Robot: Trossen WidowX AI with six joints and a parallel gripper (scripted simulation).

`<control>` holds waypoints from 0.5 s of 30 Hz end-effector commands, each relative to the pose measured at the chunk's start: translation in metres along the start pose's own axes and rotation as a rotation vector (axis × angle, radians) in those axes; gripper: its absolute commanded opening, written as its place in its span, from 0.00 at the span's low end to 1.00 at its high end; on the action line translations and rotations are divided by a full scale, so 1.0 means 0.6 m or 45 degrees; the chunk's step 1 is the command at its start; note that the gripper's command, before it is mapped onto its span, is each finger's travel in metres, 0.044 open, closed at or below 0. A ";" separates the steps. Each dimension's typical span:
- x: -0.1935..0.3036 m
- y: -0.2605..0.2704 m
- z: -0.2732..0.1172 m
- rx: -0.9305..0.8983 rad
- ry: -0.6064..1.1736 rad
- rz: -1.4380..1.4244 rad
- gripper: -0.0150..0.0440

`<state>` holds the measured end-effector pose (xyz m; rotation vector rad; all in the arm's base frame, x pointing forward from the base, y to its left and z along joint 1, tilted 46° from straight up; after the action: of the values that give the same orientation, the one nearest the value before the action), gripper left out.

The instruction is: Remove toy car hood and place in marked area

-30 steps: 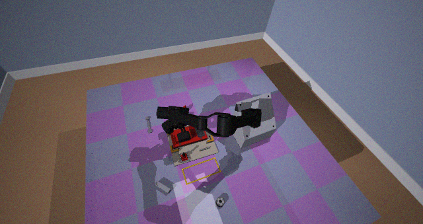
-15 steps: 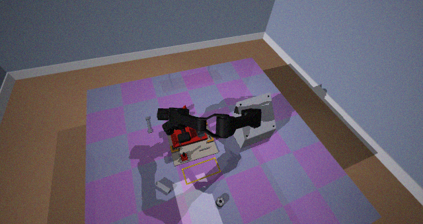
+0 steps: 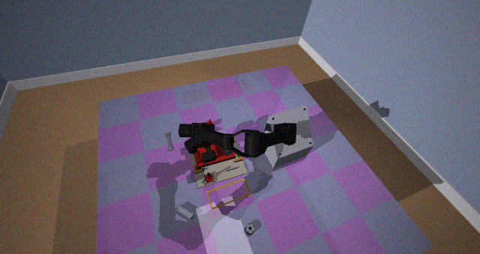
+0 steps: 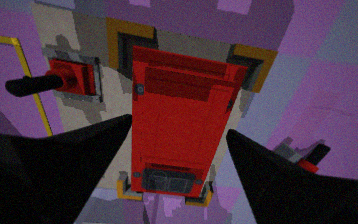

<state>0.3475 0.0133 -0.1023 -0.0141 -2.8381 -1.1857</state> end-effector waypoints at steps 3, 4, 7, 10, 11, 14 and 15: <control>0.002 -0.001 0.008 -0.007 0.003 0.010 1.00; 0.002 -0.001 0.009 -0.007 0.003 0.010 1.00; 0.002 -0.001 0.011 -0.007 0.003 0.010 1.00; 0.002 -0.001 0.014 -0.007 0.003 0.010 1.00; 0.002 -0.001 0.015 -0.007 0.003 0.010 1.00; 0.002 -0.001 0.017 -0.007 0.003 0.010 1.00; 0.002 -0.001 0.018 -0.007 0.003 0.010 1.00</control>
<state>0.3472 0.0186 -0.1073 -0.0139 -2.8384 -1.1863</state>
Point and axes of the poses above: the point midway between the two fingers, 35 mm back from their tips, its own z axis out along the fingers, its own y axis across the jaws, x = y × z, the point moved 5 cm from there along -z, back along the fingers, and after that the axes turned 4 degrees about z, right-handed, at the moved point
